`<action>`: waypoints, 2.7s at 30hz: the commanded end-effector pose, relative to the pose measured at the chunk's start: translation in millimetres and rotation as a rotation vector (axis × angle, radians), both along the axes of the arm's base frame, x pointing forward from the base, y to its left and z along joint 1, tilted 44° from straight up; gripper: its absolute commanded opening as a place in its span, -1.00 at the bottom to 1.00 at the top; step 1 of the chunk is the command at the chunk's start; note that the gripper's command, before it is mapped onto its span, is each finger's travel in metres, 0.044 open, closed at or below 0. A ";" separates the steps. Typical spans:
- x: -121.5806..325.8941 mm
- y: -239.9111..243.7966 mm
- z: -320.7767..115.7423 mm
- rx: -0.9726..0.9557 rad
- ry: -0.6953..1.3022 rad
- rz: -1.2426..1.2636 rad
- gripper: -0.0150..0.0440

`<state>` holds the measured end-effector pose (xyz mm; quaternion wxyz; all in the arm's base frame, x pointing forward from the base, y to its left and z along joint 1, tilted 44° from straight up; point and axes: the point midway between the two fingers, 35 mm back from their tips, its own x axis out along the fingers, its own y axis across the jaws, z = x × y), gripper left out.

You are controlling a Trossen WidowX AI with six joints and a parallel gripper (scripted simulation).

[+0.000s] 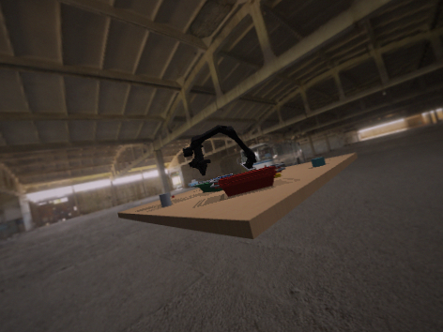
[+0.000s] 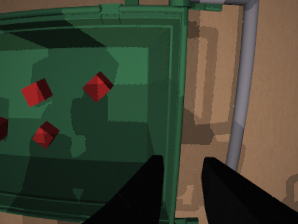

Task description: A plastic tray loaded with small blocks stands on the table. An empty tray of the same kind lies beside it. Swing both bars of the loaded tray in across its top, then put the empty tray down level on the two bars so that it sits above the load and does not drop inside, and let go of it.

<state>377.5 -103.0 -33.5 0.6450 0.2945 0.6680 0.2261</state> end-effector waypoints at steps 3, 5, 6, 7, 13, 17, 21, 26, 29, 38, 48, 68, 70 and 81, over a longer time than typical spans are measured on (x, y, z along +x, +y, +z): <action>-15.9 -18.1 -40.4 0.004 -0.007 0.027 -0.21; -15.9 -18.1 -40.4 0.004 -0.007 0.027 -0.21; -15.9 -18.1 -40.4 0.004 -0.007 0.027 -0.21; -15.9 -18.1 -40.4 0.004 -0.007 0.027 -0.21; -15.1 -10.6 -48.8 0.004 -0.007 0.027 -0.21; -14.7 2.1 -62.3 0.005 -0.008 0.027 -0.21; -15.3 15.5 -75.8 0.006 -0.008 0.027 -0.21; -16.2 23.8 -83.8 0.007 -0.008 0.027 -0.21; -16.1 23.4 -82.2 0.007 -0.008 0.027 -0.21; -14.6 17.0 -50.3 0.007 -0.007 0.027 -0.21; -12.5 31.8 -28.6 0.008 -0.007 0.027 -0.21; -10.2 36.6 3.8 0.009 -0.006 0.027 -0.21; -10.3 35.8 4.5 0.009 -0.006 0.027 -0.21; -10.5 39.5 -1.5 0.015 0.000 0.018 -0.21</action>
